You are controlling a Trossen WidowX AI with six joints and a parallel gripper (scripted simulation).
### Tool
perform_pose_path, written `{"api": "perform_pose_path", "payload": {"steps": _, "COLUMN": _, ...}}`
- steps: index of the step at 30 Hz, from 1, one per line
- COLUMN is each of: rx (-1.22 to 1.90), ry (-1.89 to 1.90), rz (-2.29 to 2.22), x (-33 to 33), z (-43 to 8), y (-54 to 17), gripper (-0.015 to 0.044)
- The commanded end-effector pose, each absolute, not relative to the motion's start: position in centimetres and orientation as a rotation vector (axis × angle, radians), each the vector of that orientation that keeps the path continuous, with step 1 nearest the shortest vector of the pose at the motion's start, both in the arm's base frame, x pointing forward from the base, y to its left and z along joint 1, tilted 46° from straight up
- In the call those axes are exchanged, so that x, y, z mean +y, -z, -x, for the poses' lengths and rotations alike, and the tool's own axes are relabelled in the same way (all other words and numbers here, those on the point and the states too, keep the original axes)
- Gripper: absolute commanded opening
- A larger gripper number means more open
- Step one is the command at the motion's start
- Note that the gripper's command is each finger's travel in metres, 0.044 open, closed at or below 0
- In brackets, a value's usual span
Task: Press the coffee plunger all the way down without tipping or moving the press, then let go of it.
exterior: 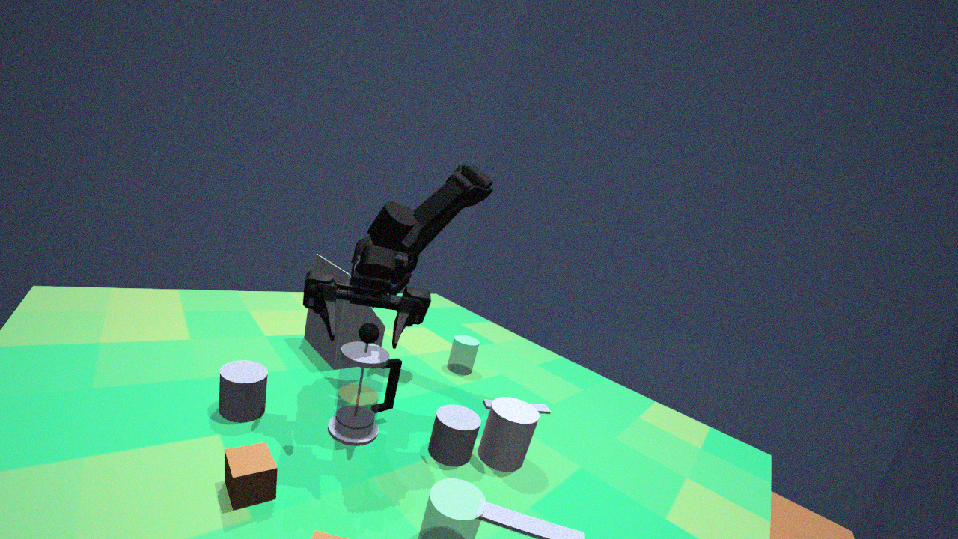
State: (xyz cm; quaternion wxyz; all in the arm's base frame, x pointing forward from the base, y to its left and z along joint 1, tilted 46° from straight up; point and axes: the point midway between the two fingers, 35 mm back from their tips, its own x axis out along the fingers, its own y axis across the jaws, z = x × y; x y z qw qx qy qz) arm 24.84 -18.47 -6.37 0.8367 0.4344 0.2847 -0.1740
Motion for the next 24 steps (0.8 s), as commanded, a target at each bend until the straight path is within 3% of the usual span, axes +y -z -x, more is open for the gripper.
{"api": "perform_pose_path", "payload": {"steps": 1, "rx": 0.606, "ry": 0.371, "rz": -0.915, "x": -18.6, "z": -24.7, "y": 6.3, "gripper": 0.044}}
{"api": "perform_pose_path", "payload": {"steps": 13, "rx": 0.619, "ry": 0.36, "rz": -0.921, "x": -21.5, "z": -21.0, "y": -0.9, "gripper": 0.044}}
{"api": "perform_pose_path", "payload": {"steps": 24, "rx": 0.618, "ry": 0.358, "rz": -0.921, "x": -21.5, "z": -21.0, "y": -1.1, "gripper": 0.044}}
